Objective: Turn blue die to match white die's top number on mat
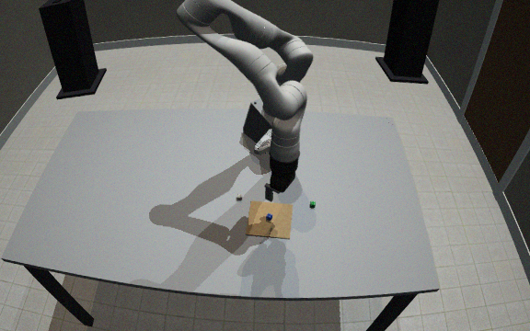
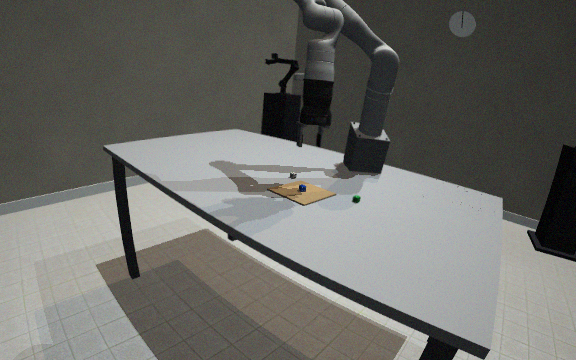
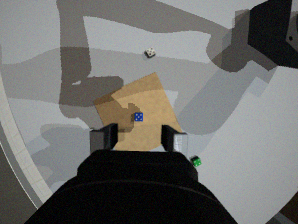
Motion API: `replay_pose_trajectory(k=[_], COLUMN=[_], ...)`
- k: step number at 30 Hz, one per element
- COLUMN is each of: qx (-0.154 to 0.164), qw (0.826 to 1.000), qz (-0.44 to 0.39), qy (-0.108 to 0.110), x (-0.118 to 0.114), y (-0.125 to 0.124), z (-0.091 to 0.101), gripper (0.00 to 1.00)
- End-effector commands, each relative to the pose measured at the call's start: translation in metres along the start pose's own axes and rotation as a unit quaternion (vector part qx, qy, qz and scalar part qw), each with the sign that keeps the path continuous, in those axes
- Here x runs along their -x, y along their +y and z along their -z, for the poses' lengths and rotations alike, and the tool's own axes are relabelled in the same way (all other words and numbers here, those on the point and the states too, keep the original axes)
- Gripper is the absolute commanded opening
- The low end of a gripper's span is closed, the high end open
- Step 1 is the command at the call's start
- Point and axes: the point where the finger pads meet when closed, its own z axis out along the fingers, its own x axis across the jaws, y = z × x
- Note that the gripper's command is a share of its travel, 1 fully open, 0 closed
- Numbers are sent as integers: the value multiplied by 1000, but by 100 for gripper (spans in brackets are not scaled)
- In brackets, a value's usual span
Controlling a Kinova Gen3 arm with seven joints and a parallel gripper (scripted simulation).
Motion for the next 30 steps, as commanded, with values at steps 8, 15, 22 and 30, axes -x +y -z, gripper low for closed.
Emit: replay_pose_trajectory(k=[8, 15, 22, 30], qx=[0, 0, 0, 0], qw=[1000, 1000, 1000, 1000], qz=[-2, -2, -2, -2], qy=[-3, -3, -3, -3], x=[2, 2, 2, 2], y=[-1, -1, -1, -1], z=[24, 41, 48, 48], gripper=[100, 100, 100, 100])
